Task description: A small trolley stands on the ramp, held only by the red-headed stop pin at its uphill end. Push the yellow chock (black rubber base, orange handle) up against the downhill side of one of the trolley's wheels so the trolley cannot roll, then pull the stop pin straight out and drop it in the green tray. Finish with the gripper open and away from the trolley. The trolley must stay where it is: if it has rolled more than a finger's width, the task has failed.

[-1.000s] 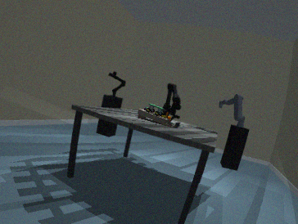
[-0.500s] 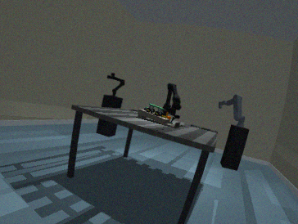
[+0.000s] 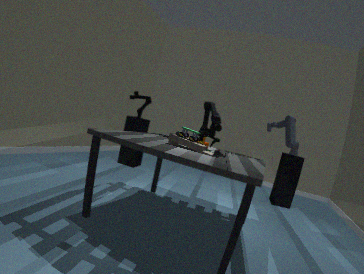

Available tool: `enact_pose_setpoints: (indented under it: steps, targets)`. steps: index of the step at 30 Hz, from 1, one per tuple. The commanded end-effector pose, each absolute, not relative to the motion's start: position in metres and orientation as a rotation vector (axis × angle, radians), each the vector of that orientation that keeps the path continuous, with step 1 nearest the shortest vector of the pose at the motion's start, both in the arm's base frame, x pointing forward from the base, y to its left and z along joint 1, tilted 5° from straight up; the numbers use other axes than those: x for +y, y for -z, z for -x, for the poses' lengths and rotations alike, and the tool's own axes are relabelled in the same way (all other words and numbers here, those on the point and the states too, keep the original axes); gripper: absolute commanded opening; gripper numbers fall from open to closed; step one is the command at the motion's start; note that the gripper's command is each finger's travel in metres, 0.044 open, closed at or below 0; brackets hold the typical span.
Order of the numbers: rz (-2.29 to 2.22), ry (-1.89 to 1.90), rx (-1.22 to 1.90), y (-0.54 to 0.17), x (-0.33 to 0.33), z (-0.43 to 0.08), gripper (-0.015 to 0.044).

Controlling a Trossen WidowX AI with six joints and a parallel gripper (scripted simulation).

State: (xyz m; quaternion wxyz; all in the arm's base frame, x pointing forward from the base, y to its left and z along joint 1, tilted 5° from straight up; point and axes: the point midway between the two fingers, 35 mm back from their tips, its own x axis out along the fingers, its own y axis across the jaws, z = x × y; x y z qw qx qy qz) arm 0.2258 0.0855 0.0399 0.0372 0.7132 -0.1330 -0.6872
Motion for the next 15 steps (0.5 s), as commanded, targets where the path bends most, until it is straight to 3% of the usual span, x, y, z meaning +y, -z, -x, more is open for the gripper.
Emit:
enact_pose_setpoints:
  steps: [1, 15]
  targets:
    - [-2.207, 2.105, -0.407, -0.055, 0.088, -0.227, 0.0440]
    - [-2.207, 2.105, -0.406, -0.097, 0.092, -0.228, 0.0440]
